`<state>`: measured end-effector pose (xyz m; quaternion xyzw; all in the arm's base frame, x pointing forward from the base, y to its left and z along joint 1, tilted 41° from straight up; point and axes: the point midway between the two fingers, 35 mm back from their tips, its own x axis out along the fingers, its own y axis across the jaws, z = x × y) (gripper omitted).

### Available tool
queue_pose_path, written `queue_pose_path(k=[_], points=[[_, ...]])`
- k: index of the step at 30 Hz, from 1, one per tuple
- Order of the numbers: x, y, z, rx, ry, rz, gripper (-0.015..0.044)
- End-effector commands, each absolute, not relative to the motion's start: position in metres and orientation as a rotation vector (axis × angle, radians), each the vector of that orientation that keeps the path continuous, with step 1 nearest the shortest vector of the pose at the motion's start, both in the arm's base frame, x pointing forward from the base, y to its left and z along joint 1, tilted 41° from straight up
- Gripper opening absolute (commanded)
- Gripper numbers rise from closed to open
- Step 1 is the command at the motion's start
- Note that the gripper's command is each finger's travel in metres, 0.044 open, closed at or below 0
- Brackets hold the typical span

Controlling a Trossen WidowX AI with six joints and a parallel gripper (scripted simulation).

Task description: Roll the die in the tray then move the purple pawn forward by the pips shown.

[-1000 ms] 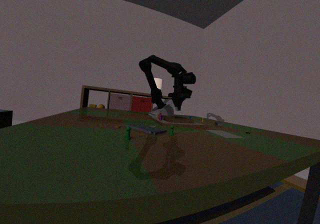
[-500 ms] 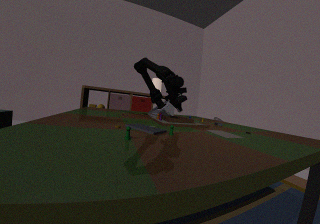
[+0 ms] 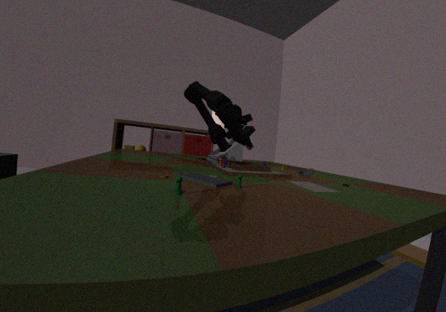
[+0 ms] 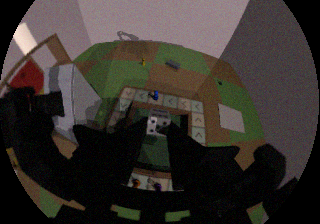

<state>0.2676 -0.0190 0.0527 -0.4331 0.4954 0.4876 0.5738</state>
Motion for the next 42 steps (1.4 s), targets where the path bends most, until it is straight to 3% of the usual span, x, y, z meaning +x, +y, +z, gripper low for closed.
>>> queue_pose_path(k=[1,22,38,42], points=[[0.274,-0.017,0.076,-1.026,1.134,1.132,0.0000],[0.271,-0.018,0.073,-1.030,1.140,1.131,0.0000],[0.274,0.008,0.104,-1.024,1.133,1.133,0.0420],[0.270,0.003,0.077,-1.126,1.405,1.056,0.0440]])
